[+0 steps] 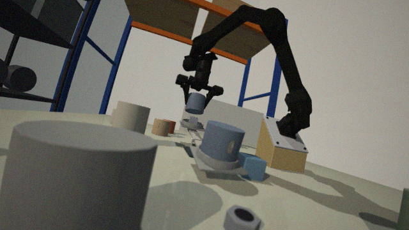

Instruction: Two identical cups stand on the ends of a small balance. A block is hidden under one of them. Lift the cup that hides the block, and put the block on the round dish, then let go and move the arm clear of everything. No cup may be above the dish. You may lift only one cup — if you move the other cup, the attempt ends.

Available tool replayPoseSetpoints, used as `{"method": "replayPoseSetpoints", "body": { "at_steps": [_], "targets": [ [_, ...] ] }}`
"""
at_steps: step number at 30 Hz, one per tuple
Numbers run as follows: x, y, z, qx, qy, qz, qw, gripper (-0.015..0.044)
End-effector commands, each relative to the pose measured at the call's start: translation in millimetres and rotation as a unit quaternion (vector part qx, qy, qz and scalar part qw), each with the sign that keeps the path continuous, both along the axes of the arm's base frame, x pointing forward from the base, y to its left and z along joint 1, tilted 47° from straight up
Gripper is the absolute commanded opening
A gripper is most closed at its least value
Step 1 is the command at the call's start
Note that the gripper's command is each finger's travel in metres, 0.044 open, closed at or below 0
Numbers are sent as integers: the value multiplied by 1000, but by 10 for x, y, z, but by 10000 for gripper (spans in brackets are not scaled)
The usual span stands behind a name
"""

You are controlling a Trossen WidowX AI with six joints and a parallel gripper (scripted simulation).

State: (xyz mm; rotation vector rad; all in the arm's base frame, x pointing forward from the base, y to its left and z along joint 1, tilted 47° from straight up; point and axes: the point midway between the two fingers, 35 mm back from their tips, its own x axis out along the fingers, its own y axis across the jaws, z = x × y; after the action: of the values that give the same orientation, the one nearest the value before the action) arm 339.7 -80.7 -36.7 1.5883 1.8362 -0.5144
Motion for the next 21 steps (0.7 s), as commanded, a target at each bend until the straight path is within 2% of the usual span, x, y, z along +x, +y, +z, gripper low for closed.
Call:
{"method": "replayPoseSetpoints", "body": {
  "at_steps": [1, 21],
  "targets": [
    [6, -52, 53, -2, -4, 1, 1000, 0],
    [-23, -225, 246, -1, -3, 1, 1000, 0]
  ]
}}
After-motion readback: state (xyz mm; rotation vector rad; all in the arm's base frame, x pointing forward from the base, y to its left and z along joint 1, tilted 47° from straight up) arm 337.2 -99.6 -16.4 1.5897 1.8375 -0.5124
